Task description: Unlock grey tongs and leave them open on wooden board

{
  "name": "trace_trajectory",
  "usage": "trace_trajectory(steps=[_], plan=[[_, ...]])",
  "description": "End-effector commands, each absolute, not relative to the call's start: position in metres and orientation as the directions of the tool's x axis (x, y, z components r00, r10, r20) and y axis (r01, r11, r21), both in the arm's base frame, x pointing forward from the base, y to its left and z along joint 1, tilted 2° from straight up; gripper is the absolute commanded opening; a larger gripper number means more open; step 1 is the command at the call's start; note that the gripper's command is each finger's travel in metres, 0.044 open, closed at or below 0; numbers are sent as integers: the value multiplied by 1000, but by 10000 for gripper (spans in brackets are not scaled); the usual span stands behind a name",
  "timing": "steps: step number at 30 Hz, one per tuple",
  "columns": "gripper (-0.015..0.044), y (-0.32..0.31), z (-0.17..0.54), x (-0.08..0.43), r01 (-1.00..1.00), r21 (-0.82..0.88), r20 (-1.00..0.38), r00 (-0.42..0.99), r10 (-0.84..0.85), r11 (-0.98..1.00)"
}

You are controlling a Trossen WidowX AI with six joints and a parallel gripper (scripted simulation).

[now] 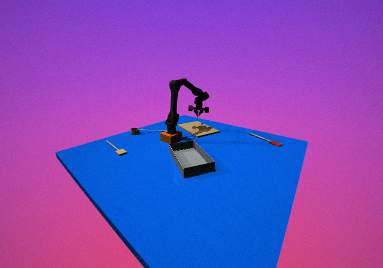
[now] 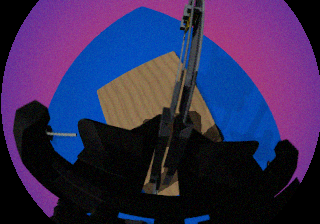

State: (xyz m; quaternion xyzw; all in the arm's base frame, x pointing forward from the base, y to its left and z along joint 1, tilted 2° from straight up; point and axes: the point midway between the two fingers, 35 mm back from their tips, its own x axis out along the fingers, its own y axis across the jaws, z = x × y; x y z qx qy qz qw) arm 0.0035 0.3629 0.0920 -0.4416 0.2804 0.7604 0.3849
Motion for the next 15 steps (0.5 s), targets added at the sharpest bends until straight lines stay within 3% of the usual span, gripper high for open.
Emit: trace_trajectory(steps=[1,15], plan=[[-150,363,94,6,-837,99,-840,-361,406,-539],[-150,356,103,14,-824,102,-627,-488,607,-557]])
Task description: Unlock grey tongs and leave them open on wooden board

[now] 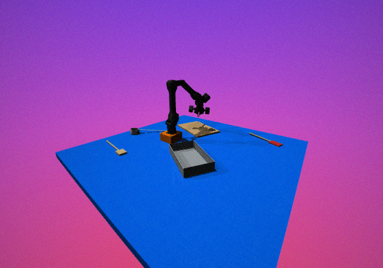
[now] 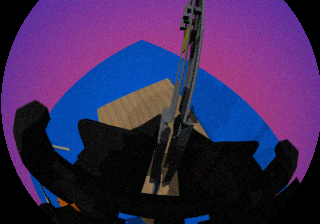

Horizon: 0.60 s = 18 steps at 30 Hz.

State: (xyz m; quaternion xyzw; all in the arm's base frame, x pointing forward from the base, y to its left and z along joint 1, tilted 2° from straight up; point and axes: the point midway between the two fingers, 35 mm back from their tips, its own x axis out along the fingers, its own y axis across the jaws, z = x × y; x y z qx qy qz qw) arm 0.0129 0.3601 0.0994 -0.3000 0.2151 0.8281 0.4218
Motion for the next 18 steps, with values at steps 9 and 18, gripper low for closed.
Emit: trace_trajectory(steps=[9,18], plan=[[-150,342,113,18,-805,68,-471,-547,692,-590],[-150,321,122,18,-780,11,-328,-594,735,-625]])
